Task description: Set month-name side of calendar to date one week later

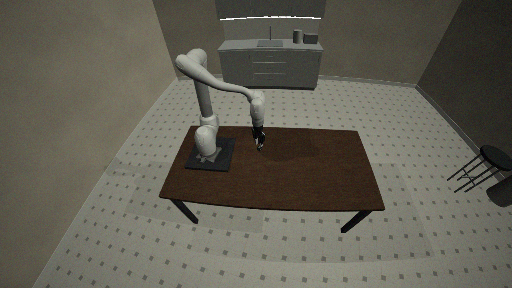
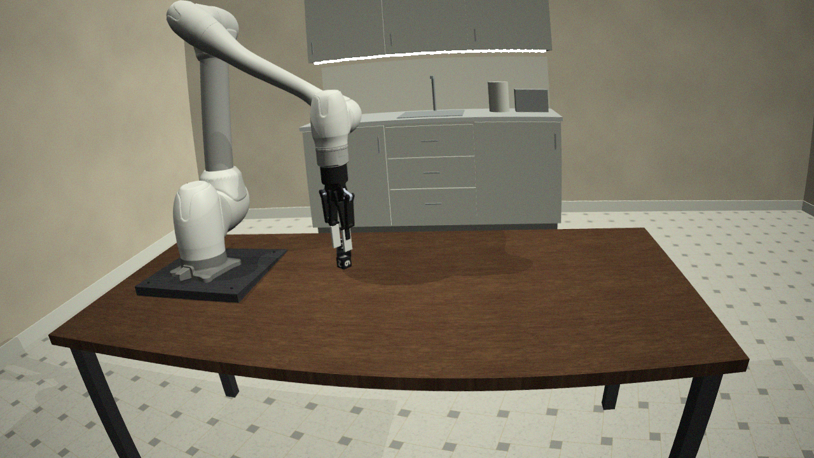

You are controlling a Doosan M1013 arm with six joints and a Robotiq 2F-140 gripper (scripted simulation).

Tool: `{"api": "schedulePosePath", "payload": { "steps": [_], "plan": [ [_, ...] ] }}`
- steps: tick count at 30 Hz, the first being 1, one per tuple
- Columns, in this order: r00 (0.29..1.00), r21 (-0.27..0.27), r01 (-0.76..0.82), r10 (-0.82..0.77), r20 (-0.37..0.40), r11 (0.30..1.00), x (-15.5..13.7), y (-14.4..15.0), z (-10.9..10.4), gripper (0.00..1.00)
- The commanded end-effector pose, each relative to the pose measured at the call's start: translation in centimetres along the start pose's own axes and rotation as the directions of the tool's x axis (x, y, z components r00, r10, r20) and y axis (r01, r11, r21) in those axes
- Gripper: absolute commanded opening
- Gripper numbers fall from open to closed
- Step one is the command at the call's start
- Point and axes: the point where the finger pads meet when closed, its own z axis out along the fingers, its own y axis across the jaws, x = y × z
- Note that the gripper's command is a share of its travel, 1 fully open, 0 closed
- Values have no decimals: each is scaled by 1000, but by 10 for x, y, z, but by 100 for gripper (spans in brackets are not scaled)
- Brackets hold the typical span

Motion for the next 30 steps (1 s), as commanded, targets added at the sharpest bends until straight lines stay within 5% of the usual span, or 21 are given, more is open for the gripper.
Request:
{"api": "schedulePosePath", "payload": {
  "steps": [1,30],
  "plan": [
    [1000,0,0,0,0,1000,0,0,4,36],
    [1000,0,0,0,0,1000,0,0,17,36]
  ]
}}
